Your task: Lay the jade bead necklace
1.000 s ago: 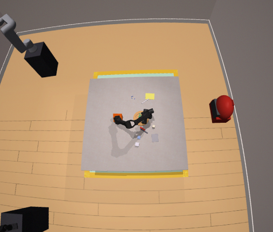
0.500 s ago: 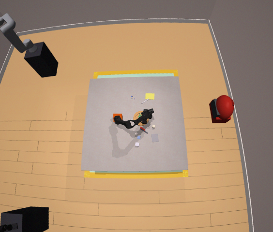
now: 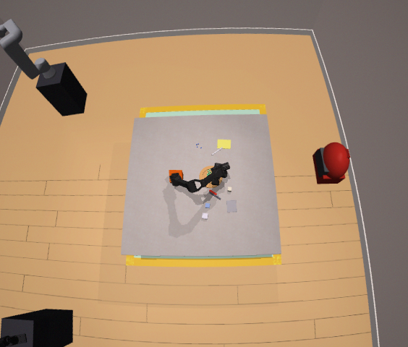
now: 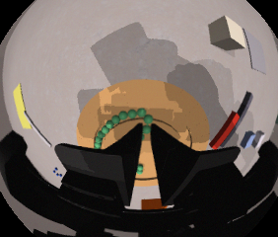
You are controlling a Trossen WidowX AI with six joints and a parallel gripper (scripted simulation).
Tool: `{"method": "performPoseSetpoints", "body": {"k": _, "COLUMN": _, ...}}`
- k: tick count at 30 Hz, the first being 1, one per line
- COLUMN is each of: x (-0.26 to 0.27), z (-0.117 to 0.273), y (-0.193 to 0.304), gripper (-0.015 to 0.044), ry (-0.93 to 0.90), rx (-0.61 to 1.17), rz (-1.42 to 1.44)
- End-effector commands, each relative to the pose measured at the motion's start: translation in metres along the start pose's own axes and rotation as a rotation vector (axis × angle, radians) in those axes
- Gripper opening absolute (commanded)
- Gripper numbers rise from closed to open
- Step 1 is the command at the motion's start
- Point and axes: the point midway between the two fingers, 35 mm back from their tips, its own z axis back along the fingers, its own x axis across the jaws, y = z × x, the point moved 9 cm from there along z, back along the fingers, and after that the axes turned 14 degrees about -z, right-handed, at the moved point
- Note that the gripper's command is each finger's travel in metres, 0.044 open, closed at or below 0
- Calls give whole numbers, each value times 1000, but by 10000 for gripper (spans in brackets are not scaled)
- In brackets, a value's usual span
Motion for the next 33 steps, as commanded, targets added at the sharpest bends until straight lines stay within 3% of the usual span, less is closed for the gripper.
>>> {"method": "performPoseSetpoints", "body": {"k": 1, "x": 0, "z": 0, "y": 0, "gripper": 0, "ry": 0, "rx": 0, "rz": 0}}
{"method": "performPoseSetpoints", "body": {"k": 33, "x": -18, "z": 6, "y": -15, "gripper": 0, "ry": 6, "rx": -2, "rz": 10}}
